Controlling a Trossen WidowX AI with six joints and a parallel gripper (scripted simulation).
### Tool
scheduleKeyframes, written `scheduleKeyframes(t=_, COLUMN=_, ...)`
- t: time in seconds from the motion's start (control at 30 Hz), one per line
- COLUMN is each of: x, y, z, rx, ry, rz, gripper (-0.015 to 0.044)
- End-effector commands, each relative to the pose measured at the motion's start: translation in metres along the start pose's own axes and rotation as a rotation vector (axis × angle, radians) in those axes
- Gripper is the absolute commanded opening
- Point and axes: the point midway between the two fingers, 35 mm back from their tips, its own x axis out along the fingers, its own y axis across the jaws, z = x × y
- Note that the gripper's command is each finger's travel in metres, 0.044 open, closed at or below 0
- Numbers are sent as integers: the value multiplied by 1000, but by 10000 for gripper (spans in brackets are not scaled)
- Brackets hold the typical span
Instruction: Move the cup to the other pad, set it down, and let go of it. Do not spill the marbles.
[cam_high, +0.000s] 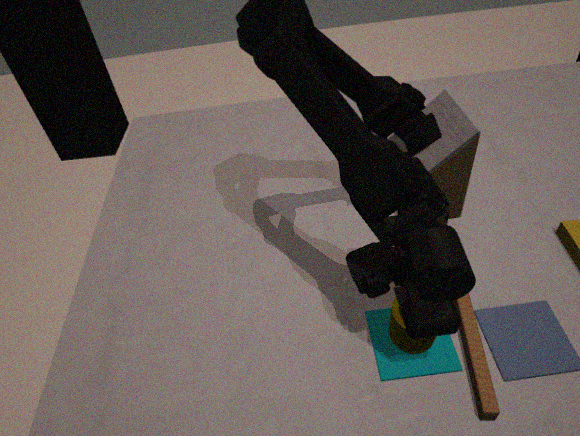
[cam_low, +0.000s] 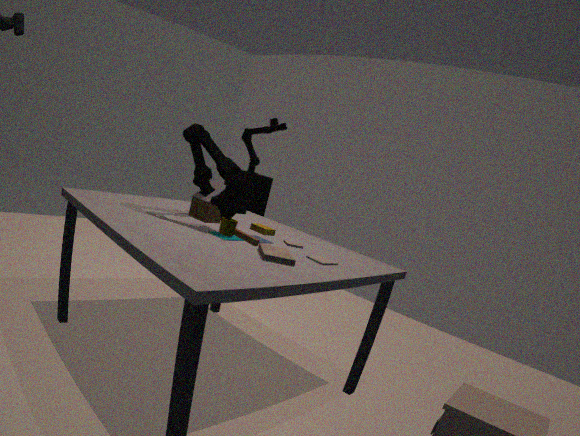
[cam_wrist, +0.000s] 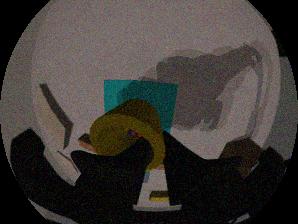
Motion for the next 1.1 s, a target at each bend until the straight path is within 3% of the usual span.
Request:
scheduleKeyframes(t=0.0, x=0, y=0, z=0, rx=2, ry=0, rz=0, gripper=131)
scheduleKeyframes(t=1.07, x=-35, y=1, z=-2, rx=-1, ry=1, rz=0, gripper=147)
